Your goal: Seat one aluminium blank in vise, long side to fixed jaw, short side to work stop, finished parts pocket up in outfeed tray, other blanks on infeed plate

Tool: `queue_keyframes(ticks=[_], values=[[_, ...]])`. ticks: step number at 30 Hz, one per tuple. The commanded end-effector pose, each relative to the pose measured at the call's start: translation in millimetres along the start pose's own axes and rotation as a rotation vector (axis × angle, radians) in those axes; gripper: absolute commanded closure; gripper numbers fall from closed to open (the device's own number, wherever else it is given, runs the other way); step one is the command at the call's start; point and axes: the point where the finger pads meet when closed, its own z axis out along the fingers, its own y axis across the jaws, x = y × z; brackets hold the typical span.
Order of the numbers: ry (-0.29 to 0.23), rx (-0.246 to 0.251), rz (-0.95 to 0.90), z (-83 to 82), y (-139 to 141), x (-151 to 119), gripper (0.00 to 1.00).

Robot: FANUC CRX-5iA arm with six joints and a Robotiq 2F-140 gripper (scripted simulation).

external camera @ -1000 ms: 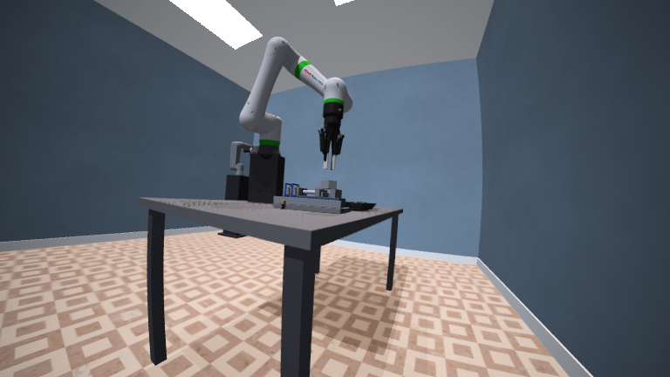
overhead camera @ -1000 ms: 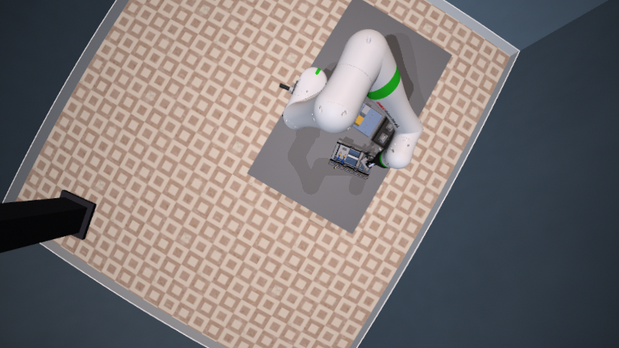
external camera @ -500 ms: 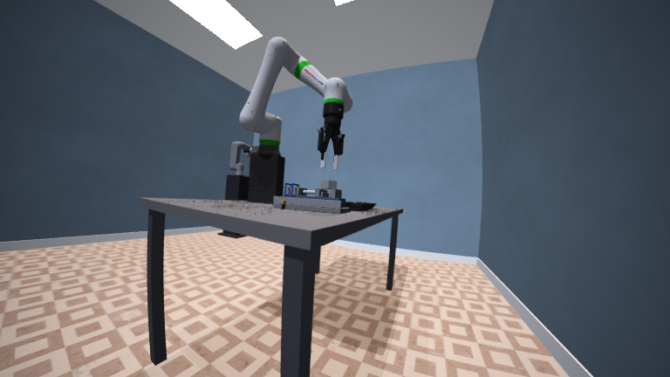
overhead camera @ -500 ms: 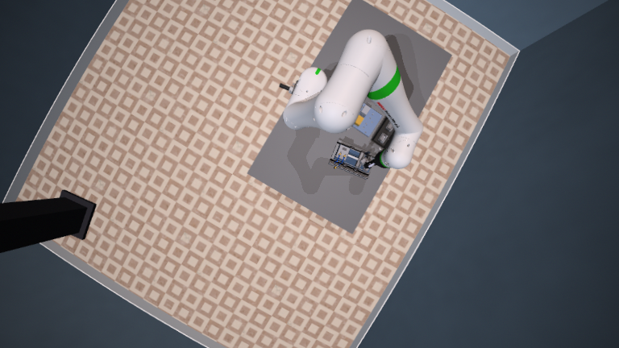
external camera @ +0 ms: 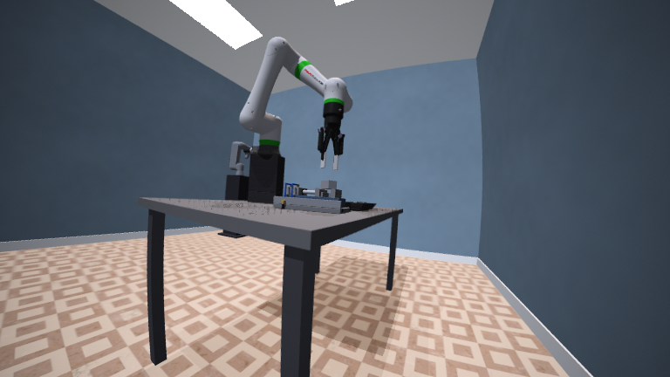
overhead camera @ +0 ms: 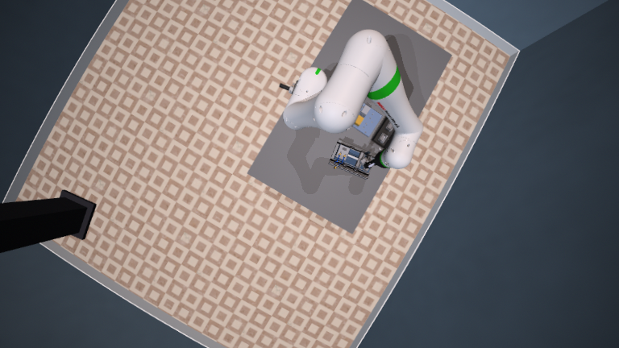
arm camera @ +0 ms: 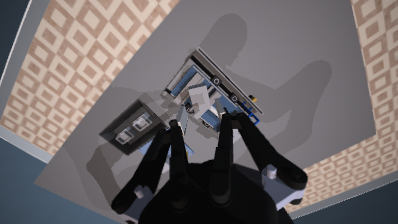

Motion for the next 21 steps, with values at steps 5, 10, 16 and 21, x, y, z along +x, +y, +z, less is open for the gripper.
queue_keyframes(ticks=[5,10,16,21], values=[[0.0,0.0,0.0,0.1,0.0,0.2,0.6],[0.0,0.0,0.0,0.8,-0.1,0.2,0.6],[0.0,0.0,0.0,4.0,-0.1,0.2,0.6],[0.0,0.0,0.0,8.7,-0.2,0.3,0.6]])
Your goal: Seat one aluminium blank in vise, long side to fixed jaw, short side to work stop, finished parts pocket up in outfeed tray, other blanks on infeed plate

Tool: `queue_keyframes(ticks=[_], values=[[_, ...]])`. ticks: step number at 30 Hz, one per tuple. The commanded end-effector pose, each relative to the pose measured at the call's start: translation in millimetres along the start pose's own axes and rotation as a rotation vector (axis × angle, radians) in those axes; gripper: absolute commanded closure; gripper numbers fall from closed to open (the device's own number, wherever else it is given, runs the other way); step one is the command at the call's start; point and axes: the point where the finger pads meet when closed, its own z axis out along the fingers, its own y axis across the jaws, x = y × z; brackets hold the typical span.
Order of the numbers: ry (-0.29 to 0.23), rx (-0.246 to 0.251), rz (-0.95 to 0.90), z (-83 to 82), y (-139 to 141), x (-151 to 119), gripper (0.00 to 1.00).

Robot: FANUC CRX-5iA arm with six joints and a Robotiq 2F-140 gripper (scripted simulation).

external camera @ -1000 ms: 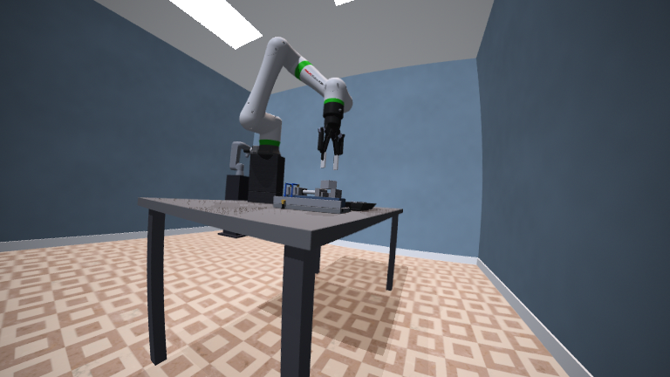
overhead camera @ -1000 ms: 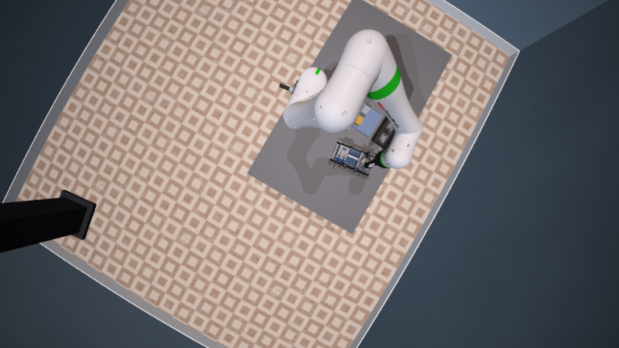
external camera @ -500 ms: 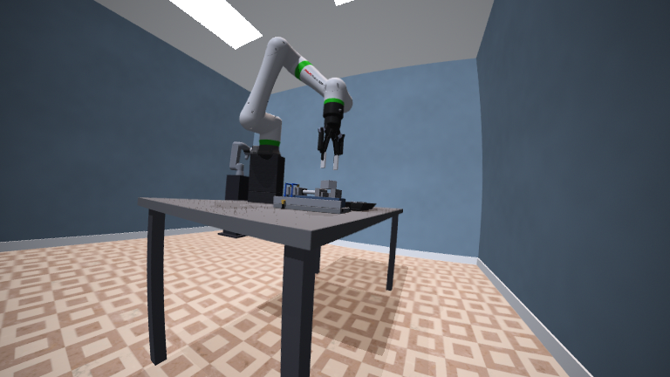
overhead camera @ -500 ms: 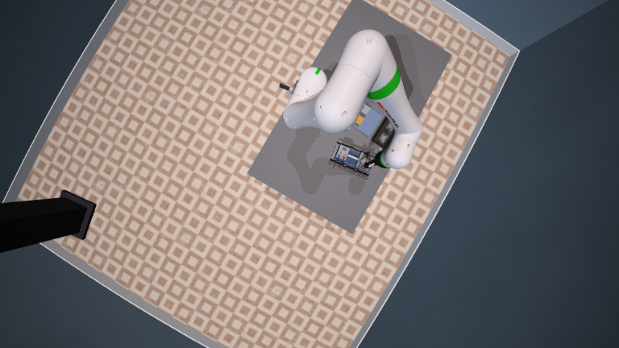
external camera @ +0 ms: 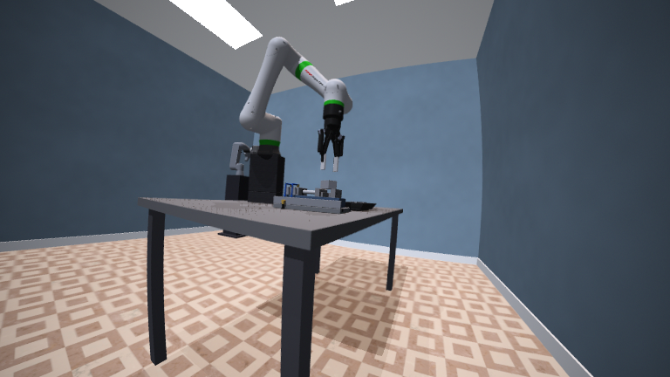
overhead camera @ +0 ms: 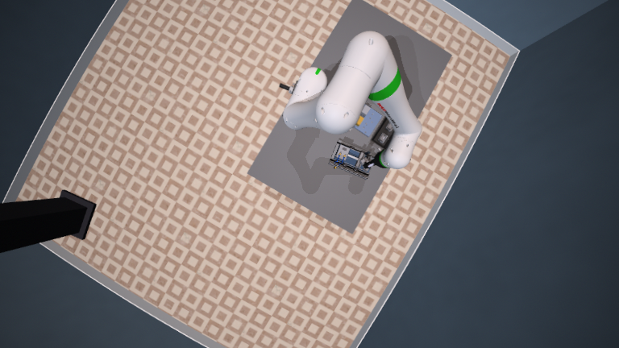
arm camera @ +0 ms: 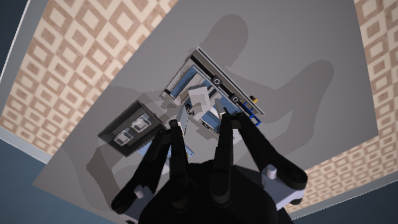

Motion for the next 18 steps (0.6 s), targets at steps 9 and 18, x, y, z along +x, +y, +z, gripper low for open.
queue_keyframes(ticks=[9,18], values=[[0.0,0.0,0.0,9.8,0,0,0.6],[0.0,0.0,0.0,22.4,-1,0,0.6]])
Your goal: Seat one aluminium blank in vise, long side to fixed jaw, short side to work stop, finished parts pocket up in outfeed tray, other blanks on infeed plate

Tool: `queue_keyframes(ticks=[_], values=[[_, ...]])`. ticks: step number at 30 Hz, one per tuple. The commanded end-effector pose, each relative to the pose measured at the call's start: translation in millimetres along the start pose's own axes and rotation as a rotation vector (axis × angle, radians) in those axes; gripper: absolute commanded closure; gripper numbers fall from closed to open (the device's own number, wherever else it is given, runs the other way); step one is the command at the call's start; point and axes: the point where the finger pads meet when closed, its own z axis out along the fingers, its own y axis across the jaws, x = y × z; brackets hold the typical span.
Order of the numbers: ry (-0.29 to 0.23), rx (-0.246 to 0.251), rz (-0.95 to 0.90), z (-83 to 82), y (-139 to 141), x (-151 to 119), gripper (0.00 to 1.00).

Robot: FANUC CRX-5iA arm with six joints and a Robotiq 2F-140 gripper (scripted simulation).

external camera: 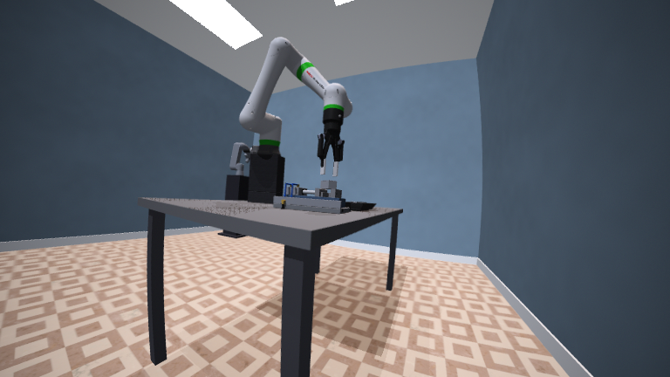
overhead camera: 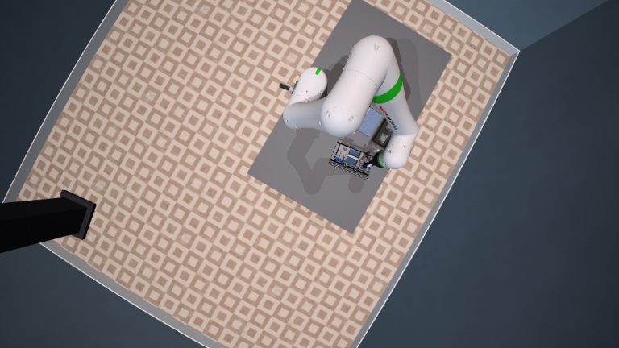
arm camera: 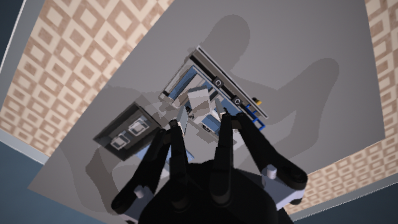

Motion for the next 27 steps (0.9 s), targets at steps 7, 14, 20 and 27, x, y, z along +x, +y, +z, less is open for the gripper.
queue_keyframes(ticks=[7,14,20,27], values=[[0.0,0.0,0.0,7.4,0,0,0.6],[0.0,0.0,0.0,13.5,0,0,0.6],[0.0,0.0,0.0,15.5,0,0,0.6],[0.0,0.0,0.0,16.6,0,0,0.6]])
